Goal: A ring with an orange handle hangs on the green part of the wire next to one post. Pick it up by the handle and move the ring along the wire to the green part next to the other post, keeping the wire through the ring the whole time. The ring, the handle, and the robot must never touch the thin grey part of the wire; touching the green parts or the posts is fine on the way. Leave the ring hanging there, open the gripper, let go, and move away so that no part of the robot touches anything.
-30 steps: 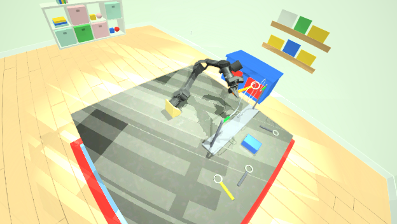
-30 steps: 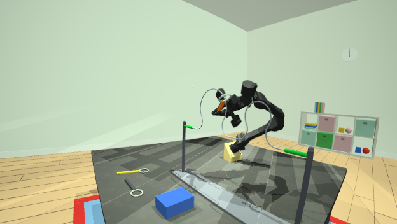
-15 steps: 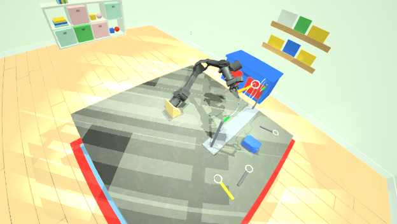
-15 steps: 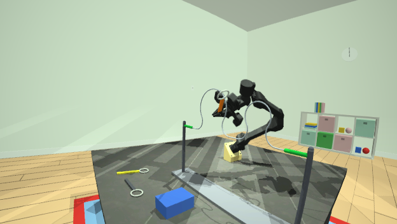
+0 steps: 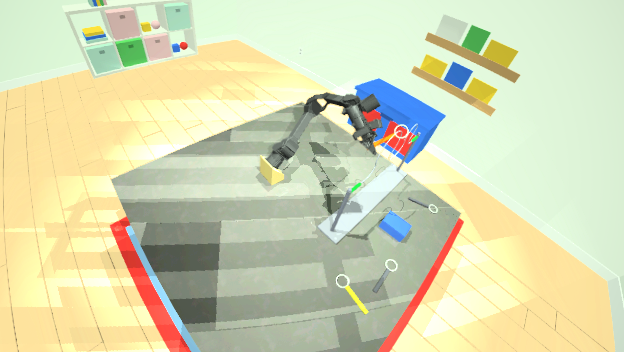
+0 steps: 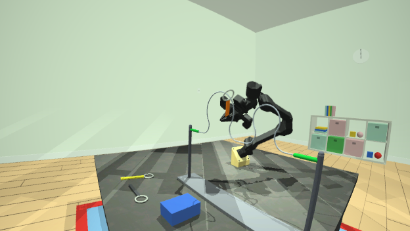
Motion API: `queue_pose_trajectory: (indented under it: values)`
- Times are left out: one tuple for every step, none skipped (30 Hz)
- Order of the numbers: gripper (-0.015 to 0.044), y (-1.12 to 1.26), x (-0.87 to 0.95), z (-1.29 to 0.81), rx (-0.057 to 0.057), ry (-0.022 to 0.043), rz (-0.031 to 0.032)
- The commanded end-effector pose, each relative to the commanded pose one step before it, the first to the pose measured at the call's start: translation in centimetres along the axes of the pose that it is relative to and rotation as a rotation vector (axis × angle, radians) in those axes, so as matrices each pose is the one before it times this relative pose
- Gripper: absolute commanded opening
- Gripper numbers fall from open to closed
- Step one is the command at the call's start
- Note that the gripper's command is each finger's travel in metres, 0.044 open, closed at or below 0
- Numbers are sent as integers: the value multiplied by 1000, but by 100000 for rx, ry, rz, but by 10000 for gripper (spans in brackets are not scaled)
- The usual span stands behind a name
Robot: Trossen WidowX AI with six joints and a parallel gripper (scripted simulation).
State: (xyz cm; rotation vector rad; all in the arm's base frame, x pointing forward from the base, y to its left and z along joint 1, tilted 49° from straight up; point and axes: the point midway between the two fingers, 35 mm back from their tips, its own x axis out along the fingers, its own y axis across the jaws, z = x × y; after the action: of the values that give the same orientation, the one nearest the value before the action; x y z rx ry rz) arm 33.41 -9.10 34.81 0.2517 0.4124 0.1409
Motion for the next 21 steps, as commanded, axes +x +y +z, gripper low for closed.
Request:
queue_pose_trajectory:
  values:
    - [-150,43,56,-24,4855,-567,2360]
    - [-150,37,6,-1,1098,-143,609]
    - [-150,37,5,0,1098,-143,608]
    - [-150,37,5,0,1097,-143,608]
    - [-150,37,6,-2,1097,-144,608]
    - [-150,37,6,-2,1098,-144,608]
    - [-150,37,6,-1,1098,-144,608]
    - [-150,37,5,0,1098,-144,608]
    - [-150,37,5,0,1098,-144,608]
    - [-150,37,6,-2,1098,-144,607]
    - [-150,37,6,-2,1099,-144,608]
    - [-150,37,6,-1,1099,-144,608]
    - [-150,37,5,0,1098,-144,607]
    - [-150,37,5,0,1098,-144,607]
    - [-150,37,6,-2,1098,-145,607]
    - [-150,37,6,-2,1099,-145,608]
    - [-150,37,5,-1,1099,-145,607]
    - [-150,37,5,0,1098,-145,607]
    - [-150,37,5,0,1098,-145,607]
    - [-150,37,6,-2,1098,-145,607]
    - [-150,37,6,-1,1099,-145,607]
